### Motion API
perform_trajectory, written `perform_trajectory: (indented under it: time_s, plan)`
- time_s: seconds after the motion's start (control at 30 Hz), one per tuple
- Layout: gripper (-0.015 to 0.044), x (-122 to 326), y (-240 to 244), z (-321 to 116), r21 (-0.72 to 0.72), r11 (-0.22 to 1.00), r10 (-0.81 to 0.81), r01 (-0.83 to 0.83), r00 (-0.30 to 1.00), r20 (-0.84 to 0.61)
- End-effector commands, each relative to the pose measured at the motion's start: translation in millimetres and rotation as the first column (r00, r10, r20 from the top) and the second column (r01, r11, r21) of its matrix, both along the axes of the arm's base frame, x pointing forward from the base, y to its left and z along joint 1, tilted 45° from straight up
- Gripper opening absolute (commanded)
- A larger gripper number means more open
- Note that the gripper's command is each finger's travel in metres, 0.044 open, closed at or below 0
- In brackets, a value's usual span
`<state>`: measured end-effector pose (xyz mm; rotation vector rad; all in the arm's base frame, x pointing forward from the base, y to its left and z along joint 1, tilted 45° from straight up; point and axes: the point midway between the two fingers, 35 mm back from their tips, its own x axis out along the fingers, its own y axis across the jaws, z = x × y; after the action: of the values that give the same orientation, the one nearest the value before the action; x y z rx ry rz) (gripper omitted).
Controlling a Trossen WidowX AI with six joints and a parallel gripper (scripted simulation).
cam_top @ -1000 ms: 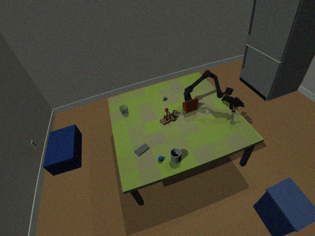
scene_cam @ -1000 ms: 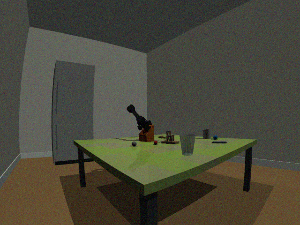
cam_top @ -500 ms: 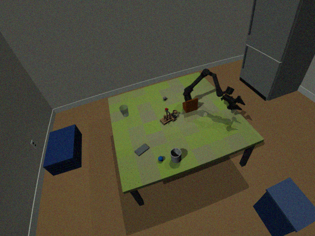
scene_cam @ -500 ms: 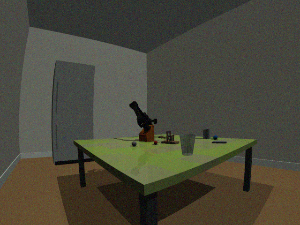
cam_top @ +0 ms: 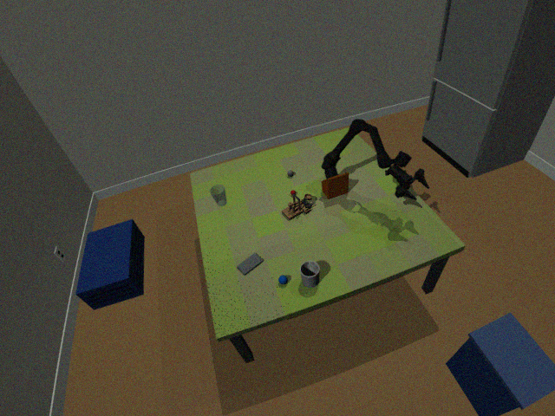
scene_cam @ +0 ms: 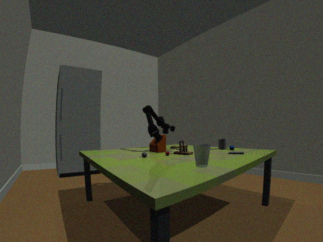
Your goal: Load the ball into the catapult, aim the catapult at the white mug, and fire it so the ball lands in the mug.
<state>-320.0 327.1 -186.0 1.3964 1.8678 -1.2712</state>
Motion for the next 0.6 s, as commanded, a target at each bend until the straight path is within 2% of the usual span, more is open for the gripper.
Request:
perform_trajectory:
  time_s: [0.0,0.3,0.57]
  plan:
    - [0.0440,19,17,4,-0.026,0.993,-0.119,0.119,0.993,-0.008]
    - [0.0440,69,45,4,-0.106,0.926,-0.366,0.363,0.930,-0.011]
    - [0.0440,118,62,4,-0.173,0.802,-0.580,0.572,0.815,0.003]
